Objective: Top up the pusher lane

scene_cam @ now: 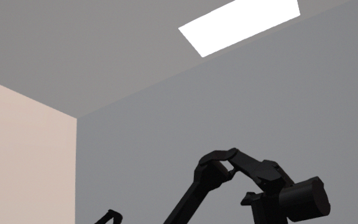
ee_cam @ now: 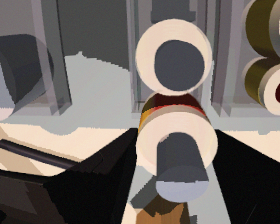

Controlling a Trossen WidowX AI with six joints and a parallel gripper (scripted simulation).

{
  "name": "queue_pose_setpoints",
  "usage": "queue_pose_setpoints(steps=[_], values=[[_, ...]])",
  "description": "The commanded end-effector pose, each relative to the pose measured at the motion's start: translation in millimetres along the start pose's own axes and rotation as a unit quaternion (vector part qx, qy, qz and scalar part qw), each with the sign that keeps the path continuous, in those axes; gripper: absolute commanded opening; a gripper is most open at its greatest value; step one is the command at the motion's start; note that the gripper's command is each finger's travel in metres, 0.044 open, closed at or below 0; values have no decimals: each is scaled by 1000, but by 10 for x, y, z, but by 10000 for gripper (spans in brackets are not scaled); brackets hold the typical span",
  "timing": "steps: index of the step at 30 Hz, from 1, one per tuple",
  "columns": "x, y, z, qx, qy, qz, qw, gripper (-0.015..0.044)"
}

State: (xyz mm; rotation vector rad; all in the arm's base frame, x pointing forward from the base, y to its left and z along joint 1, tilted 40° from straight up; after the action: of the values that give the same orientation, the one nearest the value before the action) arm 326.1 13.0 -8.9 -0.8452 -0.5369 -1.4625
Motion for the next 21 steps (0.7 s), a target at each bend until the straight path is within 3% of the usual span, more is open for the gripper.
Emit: queue_pose_setpoints(steps=[1, 21], values=[[32, 89, 43, 6, 5, -11, 1000, 0], [50, 157, 71, 7, 5, -11, 1000, 0]])
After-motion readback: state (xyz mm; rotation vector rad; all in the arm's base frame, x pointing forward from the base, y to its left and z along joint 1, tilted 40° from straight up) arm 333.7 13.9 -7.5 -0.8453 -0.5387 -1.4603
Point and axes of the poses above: the point midway between the two fingers, 35 mm back from their tips, its own x axis back along the fingers, its own z axis across the jaws, y = z × x, the point moved 3 cm from there along x, back along the fingers, and after that the axes turned 15 degrees about -x, right-handed, at the moved point
